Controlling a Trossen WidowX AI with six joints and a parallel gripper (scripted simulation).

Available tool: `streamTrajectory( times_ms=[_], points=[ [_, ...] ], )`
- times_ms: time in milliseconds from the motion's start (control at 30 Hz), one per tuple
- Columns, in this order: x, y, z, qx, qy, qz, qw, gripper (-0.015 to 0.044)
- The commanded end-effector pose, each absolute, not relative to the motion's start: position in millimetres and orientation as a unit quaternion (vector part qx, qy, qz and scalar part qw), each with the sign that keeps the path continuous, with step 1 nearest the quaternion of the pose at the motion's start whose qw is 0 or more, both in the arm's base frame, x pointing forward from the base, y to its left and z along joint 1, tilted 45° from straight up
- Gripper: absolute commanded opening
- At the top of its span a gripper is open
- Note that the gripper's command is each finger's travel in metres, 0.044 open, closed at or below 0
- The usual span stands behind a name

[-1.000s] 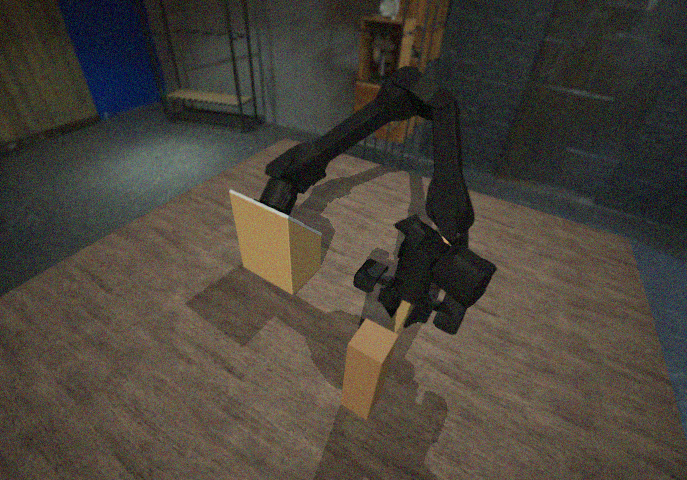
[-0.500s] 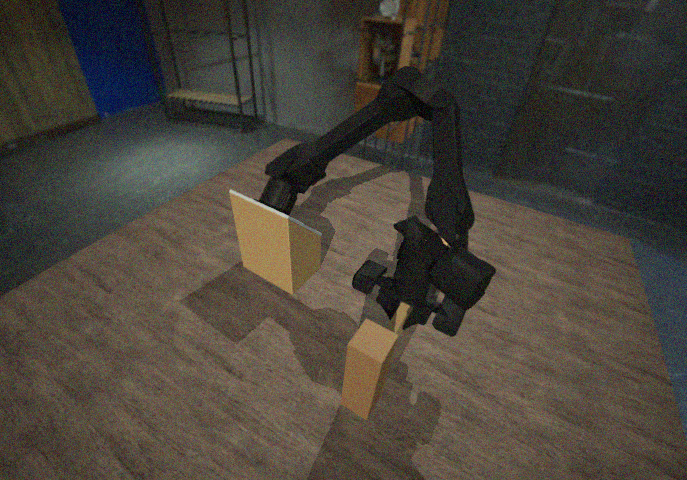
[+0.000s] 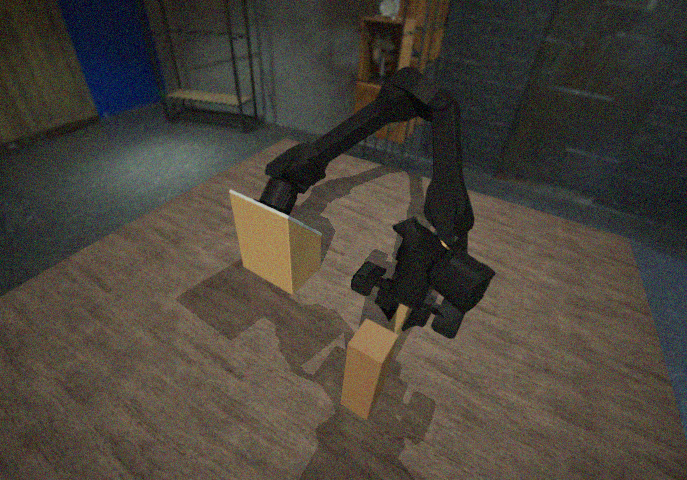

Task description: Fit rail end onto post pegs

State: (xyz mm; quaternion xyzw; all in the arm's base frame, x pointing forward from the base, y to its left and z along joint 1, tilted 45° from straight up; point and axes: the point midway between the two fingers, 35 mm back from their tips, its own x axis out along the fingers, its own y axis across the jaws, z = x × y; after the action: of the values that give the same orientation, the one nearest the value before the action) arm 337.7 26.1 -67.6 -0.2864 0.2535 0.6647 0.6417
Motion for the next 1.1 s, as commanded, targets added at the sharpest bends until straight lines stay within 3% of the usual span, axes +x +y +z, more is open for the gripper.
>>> streamTrajectory(
  times_ms=[0,767,1067],
  points=[
    [339.0,22.7,-68.9,-0.289,0.253,0.662,0.643,0.0],
    [339.5,17.3,-73.5,-0.289,0.253,0.662,0.643,0.0],
    [338.5,20.8,-72.9,-0.287,0.254,0.664,0.642,0.0236]
  ],
)
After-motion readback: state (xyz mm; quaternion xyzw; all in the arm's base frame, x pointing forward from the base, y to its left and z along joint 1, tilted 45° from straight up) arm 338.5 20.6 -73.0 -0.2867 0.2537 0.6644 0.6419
